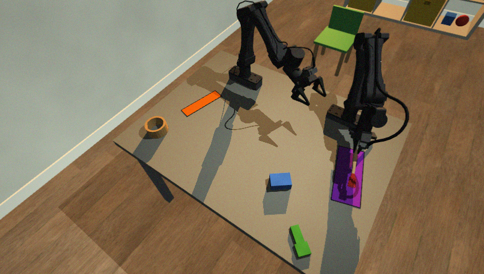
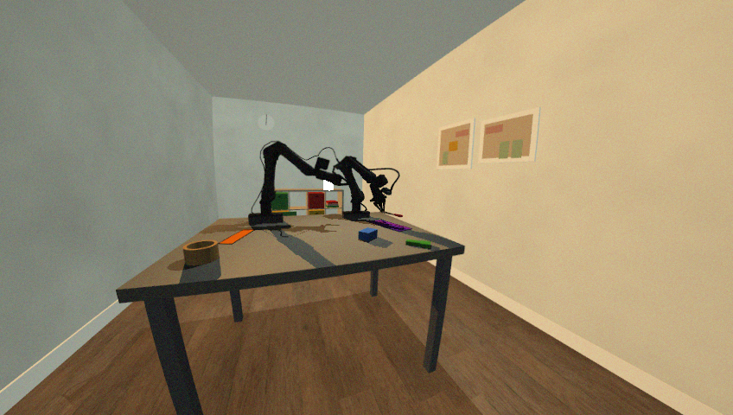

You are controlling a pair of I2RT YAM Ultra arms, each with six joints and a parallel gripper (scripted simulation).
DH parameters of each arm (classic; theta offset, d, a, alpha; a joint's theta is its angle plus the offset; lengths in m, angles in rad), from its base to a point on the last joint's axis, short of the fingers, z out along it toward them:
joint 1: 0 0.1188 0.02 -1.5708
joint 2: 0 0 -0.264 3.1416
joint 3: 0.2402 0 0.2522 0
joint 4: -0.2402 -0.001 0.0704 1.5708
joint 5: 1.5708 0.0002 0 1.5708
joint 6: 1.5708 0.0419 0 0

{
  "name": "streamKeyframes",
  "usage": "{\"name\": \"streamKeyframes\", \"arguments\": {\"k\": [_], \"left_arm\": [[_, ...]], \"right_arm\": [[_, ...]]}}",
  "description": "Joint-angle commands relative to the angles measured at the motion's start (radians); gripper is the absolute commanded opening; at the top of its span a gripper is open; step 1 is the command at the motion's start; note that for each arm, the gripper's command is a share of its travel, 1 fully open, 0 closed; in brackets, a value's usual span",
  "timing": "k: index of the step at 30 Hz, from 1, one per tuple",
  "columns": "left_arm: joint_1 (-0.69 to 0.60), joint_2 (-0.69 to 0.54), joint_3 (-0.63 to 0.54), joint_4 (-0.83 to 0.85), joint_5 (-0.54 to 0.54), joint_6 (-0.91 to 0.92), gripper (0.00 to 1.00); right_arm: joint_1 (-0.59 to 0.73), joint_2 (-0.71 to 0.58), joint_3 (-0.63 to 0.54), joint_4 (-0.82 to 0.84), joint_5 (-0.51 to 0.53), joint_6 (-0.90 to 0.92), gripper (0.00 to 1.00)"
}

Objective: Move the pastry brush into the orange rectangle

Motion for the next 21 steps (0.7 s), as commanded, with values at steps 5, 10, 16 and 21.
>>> {"name": "streamKeyframes", "arguments": {"k": [5,10,16,21], "left_arm": [[0.009,-0.021,0.028,-0.058,0.012,0.006,0.07],[0.009,-0.023,0.028,-0.048,0.012,0.006,0.07],[0.003,-0.013,0.017,-0.048,0.004,0.002,0.07],[0.003,-0.013,0.017,-0.048,0.004,0.002,0.07]], "right_arm": [[-0.037,-0.177,-0.066,-0.149,0.009,-0.005,1.0],[-0.071,-0.356,-0.15,-0.276,0.01,-0.004,1.0],[-0.121,-0.615,-0.274,-0.441,0.011,-0.002,1.0],[-0.159,-0.832,-0.368,-0.56,0.012,-0.002,1.0]]}}
